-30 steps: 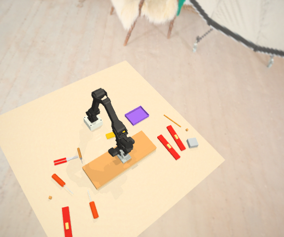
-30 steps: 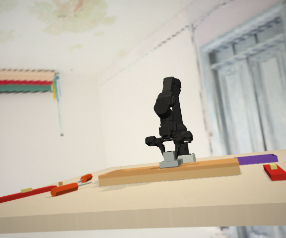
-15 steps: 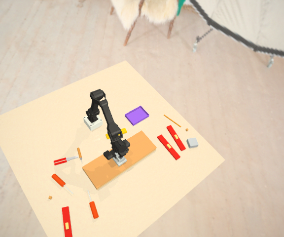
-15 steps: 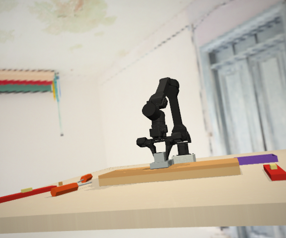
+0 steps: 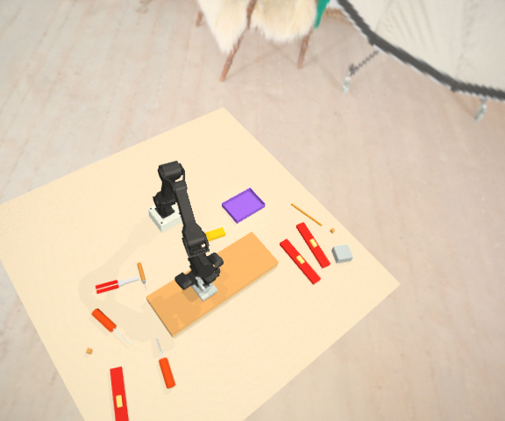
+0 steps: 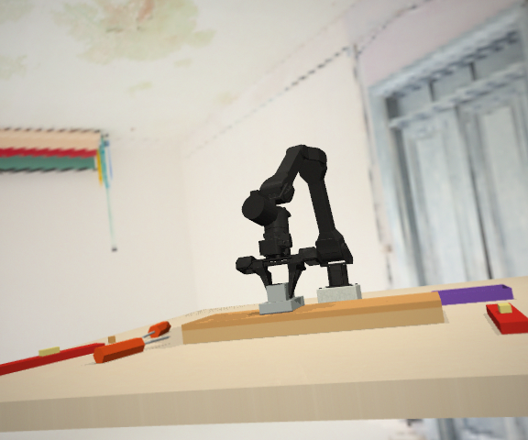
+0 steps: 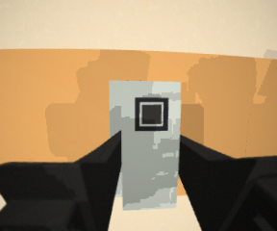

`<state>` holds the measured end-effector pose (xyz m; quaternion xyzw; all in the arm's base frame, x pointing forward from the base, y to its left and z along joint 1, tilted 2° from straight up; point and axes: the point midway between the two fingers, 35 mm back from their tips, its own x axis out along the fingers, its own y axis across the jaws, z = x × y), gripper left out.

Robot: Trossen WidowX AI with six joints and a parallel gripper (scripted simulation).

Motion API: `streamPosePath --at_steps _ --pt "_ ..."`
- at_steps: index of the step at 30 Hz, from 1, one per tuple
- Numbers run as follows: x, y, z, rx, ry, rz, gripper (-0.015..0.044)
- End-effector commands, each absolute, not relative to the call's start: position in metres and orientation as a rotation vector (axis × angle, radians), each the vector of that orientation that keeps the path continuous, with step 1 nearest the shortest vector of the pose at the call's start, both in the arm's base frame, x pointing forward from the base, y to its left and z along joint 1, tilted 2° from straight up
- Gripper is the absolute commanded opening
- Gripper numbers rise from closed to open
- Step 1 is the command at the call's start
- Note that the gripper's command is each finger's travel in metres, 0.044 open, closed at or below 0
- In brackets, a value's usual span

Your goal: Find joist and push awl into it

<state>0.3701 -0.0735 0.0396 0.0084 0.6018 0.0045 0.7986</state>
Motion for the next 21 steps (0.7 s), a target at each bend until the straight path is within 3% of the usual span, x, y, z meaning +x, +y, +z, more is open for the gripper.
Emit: streamPosePath --at_steps 1,21 --pt "0.37 -0.091 0.04 0.015 1.292 -0.004 0.0" --pt "0.369 -0.142 0.04 0.012 1.292 -0.007 0.0"
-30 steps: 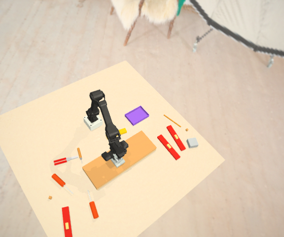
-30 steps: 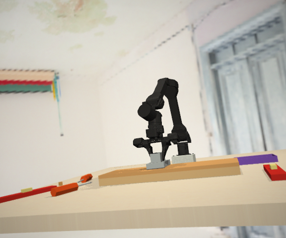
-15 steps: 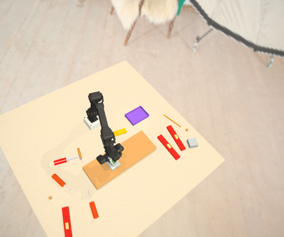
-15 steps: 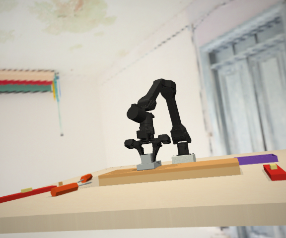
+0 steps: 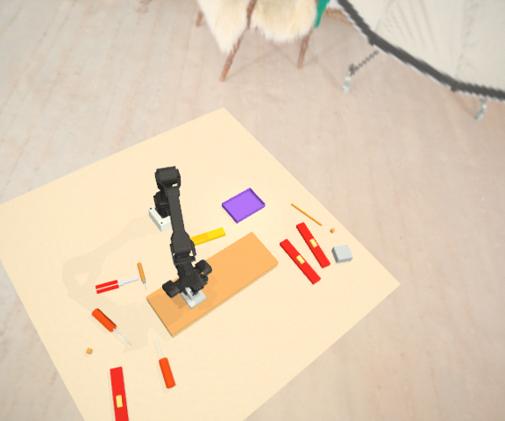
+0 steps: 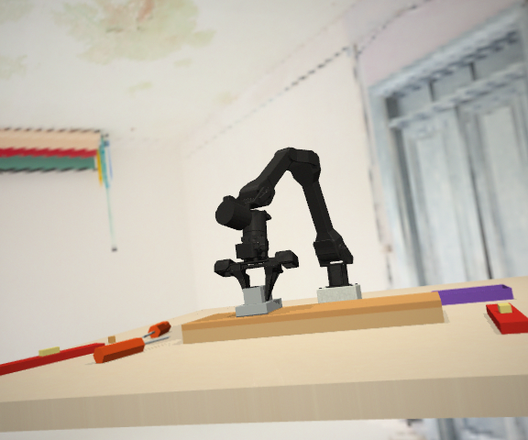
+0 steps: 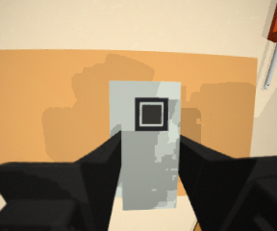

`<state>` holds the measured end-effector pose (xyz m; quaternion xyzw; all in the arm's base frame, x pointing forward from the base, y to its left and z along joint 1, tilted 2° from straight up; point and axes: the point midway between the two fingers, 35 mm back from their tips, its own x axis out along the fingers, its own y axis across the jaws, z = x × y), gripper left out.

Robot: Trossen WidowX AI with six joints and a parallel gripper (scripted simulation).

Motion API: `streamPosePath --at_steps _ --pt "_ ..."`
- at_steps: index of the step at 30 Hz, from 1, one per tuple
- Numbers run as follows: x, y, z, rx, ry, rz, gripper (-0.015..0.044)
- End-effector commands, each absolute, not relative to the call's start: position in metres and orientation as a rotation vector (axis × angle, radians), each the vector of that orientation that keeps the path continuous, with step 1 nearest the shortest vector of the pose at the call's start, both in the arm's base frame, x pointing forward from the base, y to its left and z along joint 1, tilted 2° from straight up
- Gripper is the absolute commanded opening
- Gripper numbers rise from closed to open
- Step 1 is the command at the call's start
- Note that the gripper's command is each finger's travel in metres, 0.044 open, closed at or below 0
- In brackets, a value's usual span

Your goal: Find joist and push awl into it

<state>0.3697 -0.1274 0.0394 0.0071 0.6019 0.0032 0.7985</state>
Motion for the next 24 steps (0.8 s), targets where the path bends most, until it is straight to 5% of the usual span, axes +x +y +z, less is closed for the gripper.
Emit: streamPosePath --at_steps 1,24 --pt "0.369 -0.145 0.04 0.011 1.292 -0.007 0.0" --pt "0.368 -0.204 0.04 0.007 1.292 -0.01 0.0"
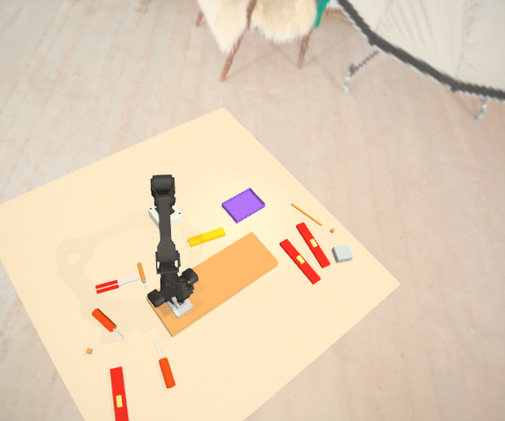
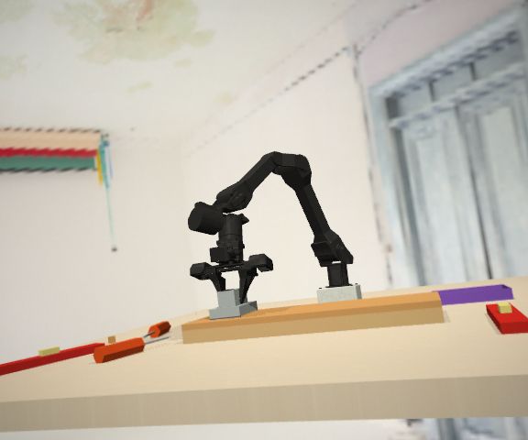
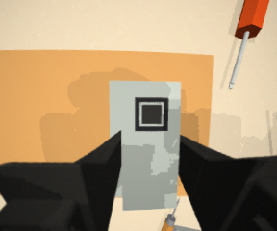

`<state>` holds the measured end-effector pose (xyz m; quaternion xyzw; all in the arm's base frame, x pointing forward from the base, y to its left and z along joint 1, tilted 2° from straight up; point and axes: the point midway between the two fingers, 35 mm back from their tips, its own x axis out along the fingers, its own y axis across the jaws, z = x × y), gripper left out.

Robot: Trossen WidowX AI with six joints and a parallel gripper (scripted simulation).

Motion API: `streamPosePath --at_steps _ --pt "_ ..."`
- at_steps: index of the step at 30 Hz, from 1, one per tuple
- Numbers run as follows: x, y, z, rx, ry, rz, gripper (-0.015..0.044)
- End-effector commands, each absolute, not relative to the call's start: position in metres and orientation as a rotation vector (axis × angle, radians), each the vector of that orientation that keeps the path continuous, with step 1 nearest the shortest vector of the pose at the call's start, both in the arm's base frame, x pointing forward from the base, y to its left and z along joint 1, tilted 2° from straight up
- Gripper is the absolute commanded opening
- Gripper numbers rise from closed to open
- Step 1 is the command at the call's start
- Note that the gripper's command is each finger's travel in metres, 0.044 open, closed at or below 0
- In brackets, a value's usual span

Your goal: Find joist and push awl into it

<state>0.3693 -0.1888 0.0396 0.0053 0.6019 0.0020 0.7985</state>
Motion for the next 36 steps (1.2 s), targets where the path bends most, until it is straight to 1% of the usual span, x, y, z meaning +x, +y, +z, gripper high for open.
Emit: streamPosePath --at_steps 1,22,36 --pt "0.368 -0.207 0.04 0.007 1.292 -0.011 0.0" --pt "0.369 -0.207 0.042 0.01 1.293 0.0 0.0" --pt "0.369 -0.211 0.115 0.008 1.293 -0.008 0.0"
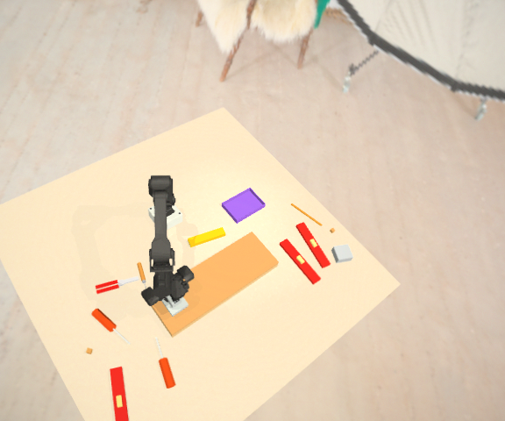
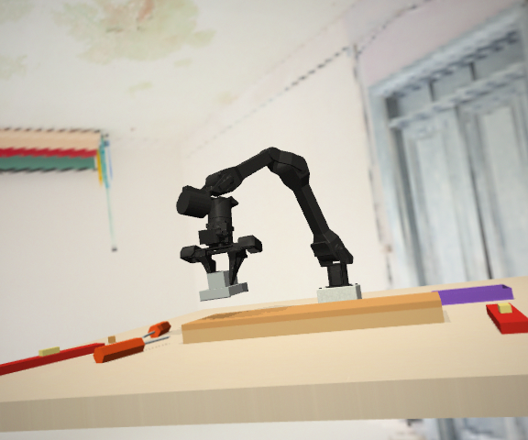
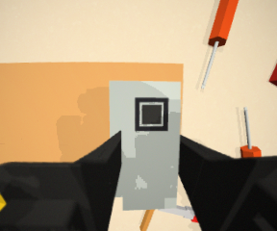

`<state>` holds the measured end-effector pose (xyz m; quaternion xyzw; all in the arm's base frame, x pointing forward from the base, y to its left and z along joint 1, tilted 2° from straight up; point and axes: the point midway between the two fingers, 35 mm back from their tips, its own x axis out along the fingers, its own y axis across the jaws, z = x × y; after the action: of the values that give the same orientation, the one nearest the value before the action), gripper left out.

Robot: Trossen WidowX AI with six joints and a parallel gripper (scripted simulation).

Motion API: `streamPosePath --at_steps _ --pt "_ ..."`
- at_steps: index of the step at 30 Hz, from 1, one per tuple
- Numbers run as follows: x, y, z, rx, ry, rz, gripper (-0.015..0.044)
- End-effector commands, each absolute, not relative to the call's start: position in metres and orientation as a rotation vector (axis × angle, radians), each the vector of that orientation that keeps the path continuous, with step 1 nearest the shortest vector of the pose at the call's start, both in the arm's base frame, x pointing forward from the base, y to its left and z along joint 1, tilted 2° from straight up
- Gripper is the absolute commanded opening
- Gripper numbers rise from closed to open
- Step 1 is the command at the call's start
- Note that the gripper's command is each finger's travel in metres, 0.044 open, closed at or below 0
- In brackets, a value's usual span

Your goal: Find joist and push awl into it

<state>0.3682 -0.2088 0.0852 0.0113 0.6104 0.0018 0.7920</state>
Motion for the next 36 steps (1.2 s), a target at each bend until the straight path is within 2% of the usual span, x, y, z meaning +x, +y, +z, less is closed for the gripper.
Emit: streamPosePath --at_steps 1,14,36 --pt "0.368 -0.211 0.121 0.007 1.293 -0.009 0.0" --pt "0.37 -0.199 0.141 -0.011 1.292 0.013 0.0" --pt "0.404 -0.044 0.136 -0.242 1.267 0.327 0.0"
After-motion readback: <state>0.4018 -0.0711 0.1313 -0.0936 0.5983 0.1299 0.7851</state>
